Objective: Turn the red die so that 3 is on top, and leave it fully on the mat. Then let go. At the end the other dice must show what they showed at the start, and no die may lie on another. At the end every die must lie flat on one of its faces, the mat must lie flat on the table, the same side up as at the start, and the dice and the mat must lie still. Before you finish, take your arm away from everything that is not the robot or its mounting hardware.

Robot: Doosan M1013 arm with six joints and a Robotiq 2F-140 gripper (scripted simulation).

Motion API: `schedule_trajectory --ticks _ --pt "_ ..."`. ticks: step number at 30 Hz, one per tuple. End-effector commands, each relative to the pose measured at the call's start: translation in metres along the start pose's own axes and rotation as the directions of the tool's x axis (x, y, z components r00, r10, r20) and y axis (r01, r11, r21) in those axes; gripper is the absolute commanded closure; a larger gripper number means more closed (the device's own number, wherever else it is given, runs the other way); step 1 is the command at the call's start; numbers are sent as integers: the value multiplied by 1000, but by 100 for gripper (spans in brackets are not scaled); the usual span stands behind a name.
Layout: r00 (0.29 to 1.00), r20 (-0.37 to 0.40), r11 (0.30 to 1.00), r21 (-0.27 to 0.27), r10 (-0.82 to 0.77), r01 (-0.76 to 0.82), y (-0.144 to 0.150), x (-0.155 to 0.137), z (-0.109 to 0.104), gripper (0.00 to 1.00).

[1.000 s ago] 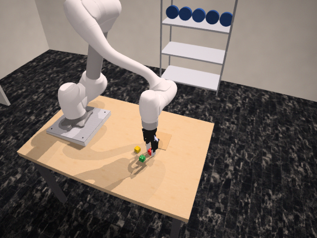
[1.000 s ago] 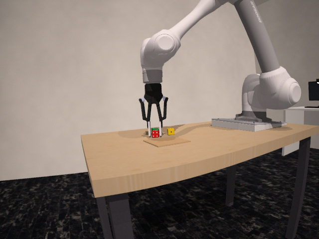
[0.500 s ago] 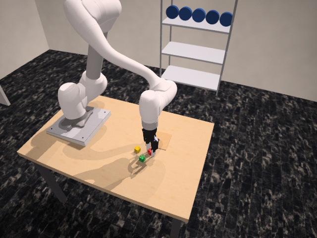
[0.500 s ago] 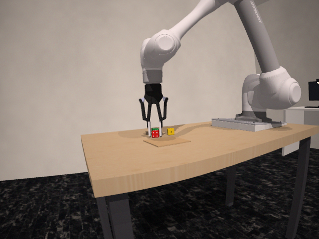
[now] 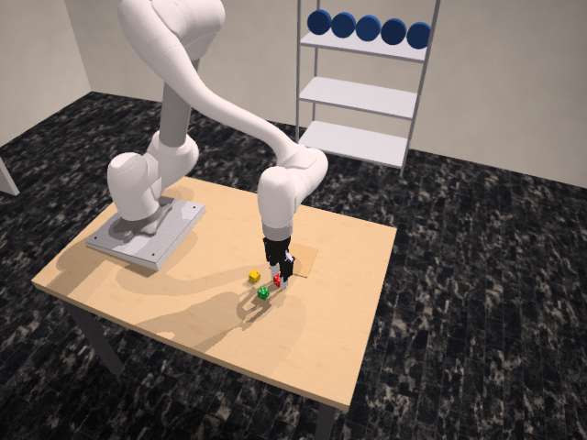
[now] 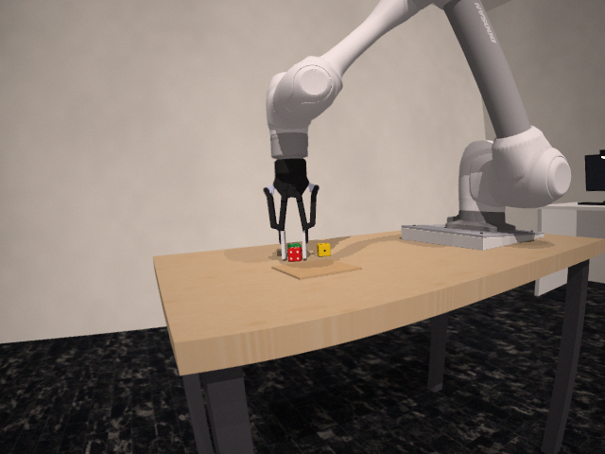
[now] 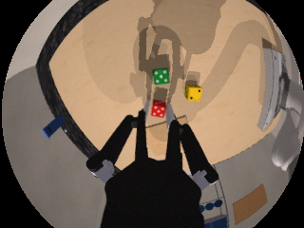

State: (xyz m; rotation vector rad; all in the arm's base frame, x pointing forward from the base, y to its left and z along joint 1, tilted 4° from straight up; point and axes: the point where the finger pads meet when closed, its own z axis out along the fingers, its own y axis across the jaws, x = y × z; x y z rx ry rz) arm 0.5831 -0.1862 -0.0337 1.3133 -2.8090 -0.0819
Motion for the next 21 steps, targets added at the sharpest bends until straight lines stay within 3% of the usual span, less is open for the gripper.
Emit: schedule_trajectory --ticks 1,3,4,21 --pt "1000 -4 1000 -5 3 -3 4 1 4 72" --pt "1000 -4 1000 -5 3 -3 4 1 4 72" --pt "1000 -4 1000 -5 3 -3 4 1 4 84" --pt "1000 -4 1000 -5 3 -3 4 1 4 84"
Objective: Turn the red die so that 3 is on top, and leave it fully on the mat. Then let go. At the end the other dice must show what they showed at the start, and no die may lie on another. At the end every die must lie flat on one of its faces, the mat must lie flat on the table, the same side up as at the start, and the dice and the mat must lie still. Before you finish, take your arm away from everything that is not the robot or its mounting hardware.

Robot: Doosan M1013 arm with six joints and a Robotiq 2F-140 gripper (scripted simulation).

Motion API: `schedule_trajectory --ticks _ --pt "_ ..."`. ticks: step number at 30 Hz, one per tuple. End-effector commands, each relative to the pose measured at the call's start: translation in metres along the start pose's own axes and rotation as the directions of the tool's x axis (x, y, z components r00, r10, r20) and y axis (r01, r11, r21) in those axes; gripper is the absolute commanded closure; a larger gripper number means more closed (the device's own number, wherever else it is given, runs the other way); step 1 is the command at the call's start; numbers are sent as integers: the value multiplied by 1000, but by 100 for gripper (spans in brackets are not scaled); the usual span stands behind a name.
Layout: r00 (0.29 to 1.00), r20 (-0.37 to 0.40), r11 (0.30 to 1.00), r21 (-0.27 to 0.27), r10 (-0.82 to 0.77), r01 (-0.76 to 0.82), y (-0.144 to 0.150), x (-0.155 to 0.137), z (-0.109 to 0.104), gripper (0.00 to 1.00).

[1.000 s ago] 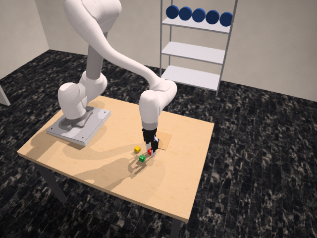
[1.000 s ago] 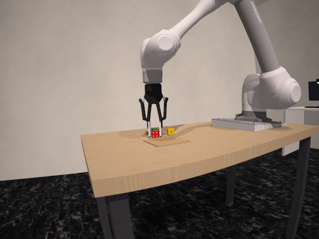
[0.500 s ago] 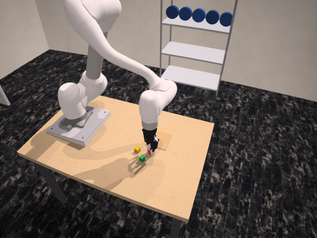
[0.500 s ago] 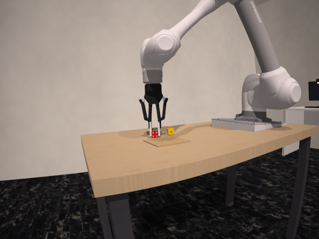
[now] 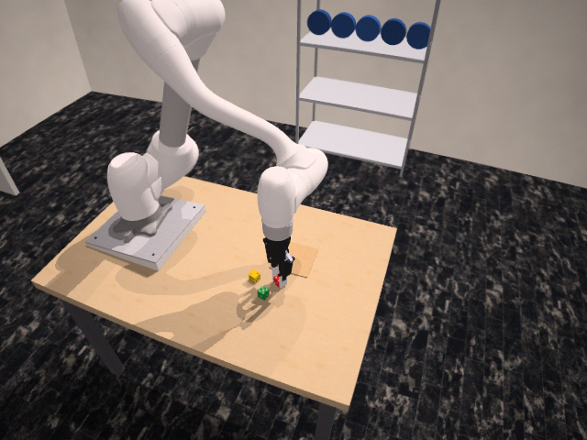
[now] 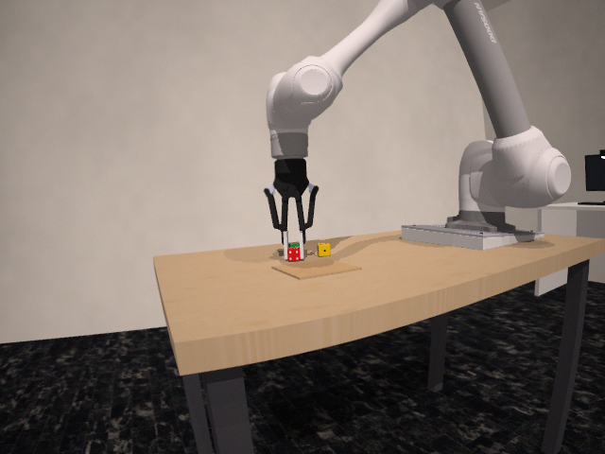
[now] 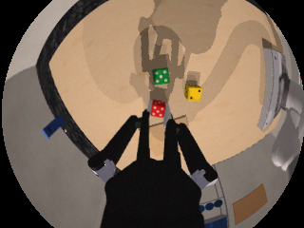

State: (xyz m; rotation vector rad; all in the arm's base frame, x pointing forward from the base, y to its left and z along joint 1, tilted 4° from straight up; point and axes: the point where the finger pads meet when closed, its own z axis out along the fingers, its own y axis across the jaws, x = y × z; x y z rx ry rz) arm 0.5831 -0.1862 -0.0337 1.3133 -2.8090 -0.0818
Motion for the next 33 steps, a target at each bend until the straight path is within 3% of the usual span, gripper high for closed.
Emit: schedule_trajectory --ticks 1,20,27,29,33 --pt "1000 -4 1000 -5 3 -3 4 1 4 84" --pt "1000 -4 1000 -5 3 -3 4 1 1 84" --pt "1000 -4 1000 -5 3 -3 4 1 -35 84" --pt "1000 -4 1000 -5 3 -3 4 1 -35 84" --pt "1000 -4 1000 -5 3 -3 4 1 -66 84"
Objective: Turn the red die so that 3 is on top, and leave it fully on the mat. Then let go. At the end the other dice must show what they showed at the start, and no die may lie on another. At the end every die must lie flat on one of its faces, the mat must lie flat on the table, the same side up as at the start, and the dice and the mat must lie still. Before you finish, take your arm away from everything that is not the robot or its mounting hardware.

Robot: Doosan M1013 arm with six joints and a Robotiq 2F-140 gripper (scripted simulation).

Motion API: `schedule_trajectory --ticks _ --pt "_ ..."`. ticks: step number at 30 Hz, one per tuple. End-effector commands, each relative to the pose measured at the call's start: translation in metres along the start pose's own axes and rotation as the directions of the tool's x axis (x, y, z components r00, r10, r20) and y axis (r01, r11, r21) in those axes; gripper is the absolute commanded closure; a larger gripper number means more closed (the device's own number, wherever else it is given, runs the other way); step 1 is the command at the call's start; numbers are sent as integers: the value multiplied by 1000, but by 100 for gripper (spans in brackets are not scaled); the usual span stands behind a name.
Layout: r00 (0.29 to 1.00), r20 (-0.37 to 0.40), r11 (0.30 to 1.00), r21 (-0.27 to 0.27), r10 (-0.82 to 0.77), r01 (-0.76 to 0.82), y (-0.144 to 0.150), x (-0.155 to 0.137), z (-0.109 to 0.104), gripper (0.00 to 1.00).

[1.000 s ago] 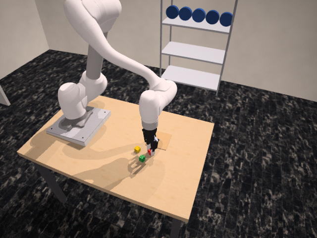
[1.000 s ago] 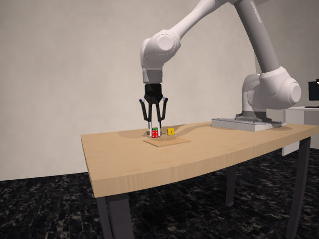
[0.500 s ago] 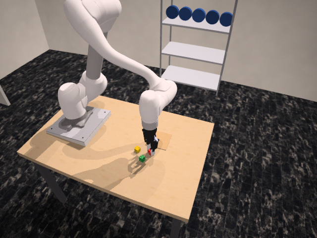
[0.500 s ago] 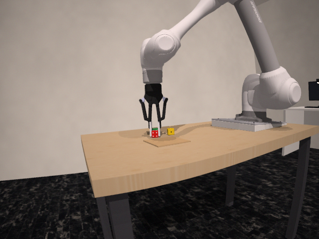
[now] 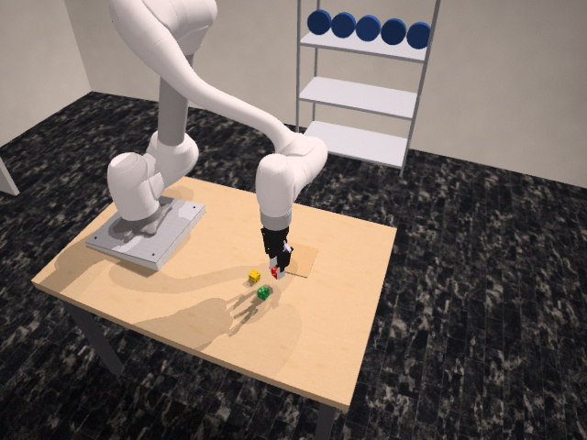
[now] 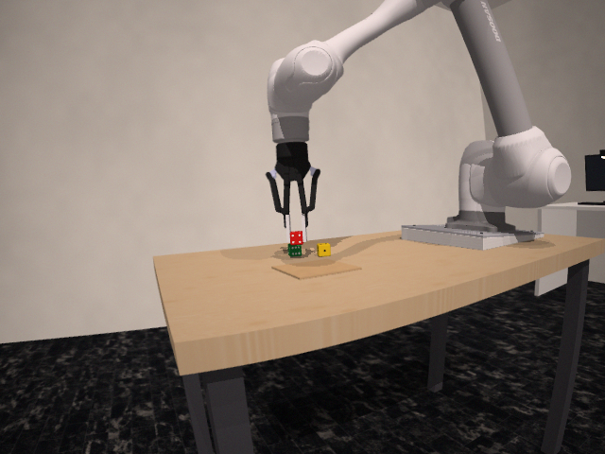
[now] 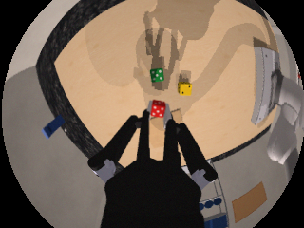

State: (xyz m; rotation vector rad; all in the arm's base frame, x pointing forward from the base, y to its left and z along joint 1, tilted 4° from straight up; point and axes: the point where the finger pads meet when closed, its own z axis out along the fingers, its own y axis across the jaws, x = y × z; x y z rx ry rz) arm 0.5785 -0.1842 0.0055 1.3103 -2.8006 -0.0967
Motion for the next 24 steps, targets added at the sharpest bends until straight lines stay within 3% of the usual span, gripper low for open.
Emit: schedule_trajectory --ticks 1,7,24 --pt "1000 0 1000 7 4 -4 -3 -1 -34 84" --pt "1000 0 1000 7 4 -4 -3 -1 -56 84" --pt "1000 0 1000 7 4 -4 -3 -1 -57 84"
